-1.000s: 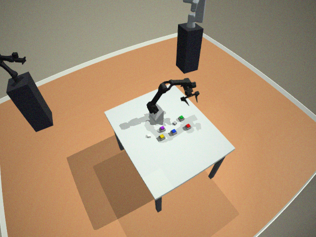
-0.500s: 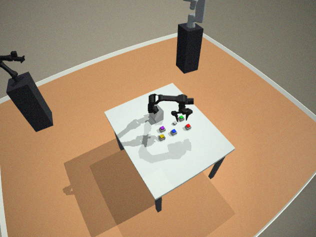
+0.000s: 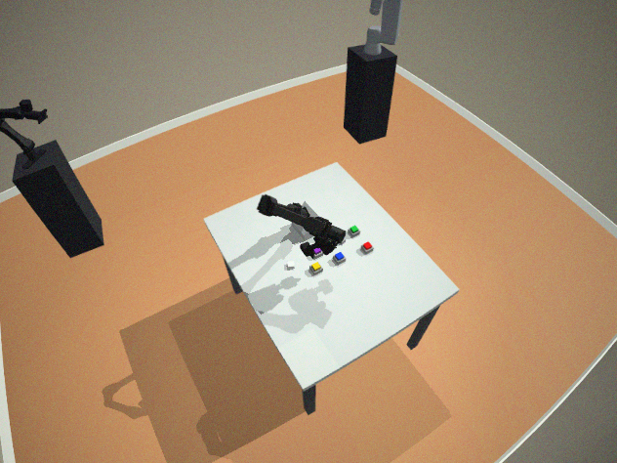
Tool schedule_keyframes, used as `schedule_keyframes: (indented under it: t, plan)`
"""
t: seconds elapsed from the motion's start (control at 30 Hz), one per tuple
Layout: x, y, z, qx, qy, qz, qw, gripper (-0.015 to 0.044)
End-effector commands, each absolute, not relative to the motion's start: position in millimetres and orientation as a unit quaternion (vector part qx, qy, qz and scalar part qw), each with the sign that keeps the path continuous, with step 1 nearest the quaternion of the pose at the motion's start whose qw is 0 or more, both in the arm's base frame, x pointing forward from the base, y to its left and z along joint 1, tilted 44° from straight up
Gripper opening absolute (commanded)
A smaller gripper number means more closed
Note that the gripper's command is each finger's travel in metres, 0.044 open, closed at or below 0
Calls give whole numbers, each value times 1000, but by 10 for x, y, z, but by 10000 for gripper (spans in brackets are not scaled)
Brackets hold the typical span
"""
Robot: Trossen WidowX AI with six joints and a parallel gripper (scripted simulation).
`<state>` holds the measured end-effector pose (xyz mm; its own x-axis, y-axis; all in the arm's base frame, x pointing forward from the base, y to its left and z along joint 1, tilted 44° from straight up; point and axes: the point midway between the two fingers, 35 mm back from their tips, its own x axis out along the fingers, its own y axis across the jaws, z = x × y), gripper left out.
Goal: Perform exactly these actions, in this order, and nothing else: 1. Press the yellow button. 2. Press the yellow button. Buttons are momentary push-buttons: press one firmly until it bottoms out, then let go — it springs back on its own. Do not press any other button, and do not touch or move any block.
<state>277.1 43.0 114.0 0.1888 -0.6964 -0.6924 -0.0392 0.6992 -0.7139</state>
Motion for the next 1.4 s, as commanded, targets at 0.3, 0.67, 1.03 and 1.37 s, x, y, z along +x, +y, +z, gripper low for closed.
schedule_keyframes:
  t: [0.3, 0.67, 1.03, 1.37]
  plan:
    - [2752, -105, 810, -308, 618, -211, 692, 269]
    - [2757, -177, 742, -308, 617, -212, 692, 20]
    - [2760, -184, 734, -308, 617, -212, 692, 20]
    - [2787, -288, 619, -308, 617, -211, 692, 20]
